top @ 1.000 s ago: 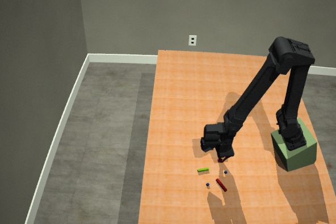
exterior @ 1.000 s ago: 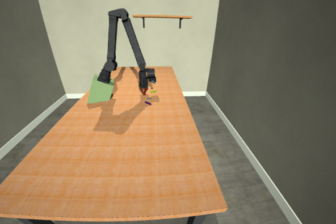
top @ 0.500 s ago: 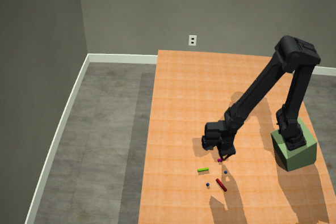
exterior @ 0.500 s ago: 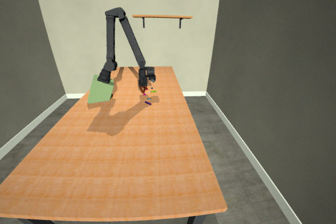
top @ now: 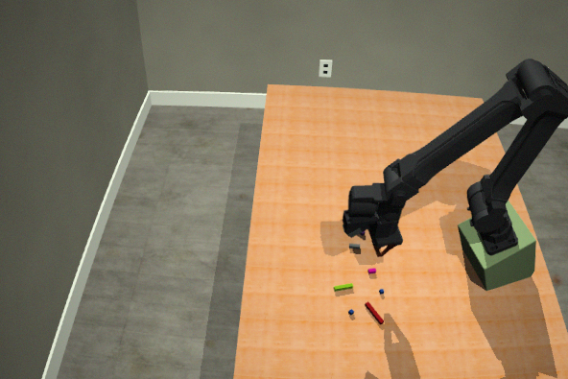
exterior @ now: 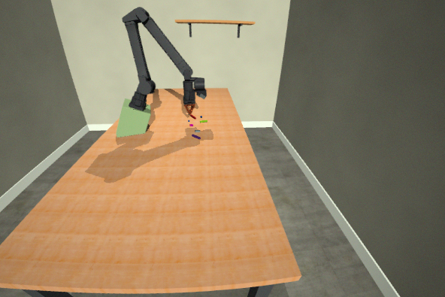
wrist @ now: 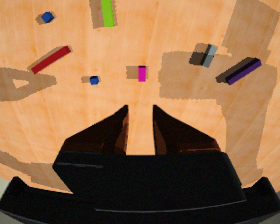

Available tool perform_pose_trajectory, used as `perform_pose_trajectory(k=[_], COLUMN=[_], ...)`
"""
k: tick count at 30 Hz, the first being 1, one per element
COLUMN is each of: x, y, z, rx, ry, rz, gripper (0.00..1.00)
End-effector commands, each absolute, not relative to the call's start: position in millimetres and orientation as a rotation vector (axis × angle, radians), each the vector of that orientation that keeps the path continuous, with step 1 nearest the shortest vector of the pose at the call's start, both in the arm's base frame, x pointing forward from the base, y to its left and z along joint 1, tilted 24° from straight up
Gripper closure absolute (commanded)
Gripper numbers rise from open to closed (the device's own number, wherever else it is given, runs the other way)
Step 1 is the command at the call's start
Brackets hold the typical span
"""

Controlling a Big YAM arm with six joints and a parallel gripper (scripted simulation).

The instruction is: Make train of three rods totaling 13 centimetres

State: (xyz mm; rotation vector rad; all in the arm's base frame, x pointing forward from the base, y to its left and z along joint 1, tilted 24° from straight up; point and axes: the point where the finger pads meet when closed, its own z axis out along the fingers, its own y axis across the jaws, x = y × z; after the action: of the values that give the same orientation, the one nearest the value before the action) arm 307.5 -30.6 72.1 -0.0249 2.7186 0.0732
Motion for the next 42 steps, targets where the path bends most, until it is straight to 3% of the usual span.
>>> perform_pose_trajectory(k=[1, 5, 6, 27, 37, 38, 42], x=[320, 310, 309, 313, 417, 411, 396], y=[-38, -36, -36, -36, 14, 14, 5], z=[103, 87, 86, 88, 114, 112, 106], rx=[-0.026, -0.017, -0.018, -0.019, -0.117, -0.117, -0.086], ry=[2.665, 2.714, 2.716, 2.701, 2.667, 2.692, 2.7], rz=[0.054, 0.069, 0.07, 0.066, 0.053, 0.054, 0.05], gripper=[0.77, 0.77, 0.0, 0.0, 0.0, 0.77, 0.77])
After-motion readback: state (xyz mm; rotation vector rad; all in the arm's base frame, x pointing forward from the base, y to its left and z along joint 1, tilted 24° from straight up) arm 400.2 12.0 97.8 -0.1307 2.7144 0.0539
